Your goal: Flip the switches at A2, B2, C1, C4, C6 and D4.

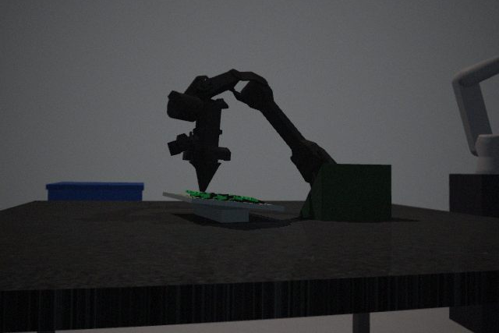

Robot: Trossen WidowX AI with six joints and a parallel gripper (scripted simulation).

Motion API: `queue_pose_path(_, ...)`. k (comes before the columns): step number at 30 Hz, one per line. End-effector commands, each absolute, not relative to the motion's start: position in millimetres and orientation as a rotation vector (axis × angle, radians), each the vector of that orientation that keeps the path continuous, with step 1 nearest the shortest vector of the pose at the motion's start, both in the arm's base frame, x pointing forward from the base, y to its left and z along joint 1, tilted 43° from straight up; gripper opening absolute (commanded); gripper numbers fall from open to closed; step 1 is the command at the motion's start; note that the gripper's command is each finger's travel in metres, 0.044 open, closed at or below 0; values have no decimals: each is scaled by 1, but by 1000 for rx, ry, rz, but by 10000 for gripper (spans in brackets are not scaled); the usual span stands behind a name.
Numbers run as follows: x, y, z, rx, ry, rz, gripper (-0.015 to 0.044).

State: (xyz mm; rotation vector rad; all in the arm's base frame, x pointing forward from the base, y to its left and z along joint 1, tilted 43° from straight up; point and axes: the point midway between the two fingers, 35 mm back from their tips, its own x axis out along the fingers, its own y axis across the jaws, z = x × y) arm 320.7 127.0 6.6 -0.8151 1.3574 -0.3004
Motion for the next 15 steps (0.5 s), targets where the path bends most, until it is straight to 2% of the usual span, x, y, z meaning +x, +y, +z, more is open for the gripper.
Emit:
queue_pose_path(1,321,127,6,-822,1354,-300,0)
queue_pose_path(15,322,125,5,-822,1354,-300,0)
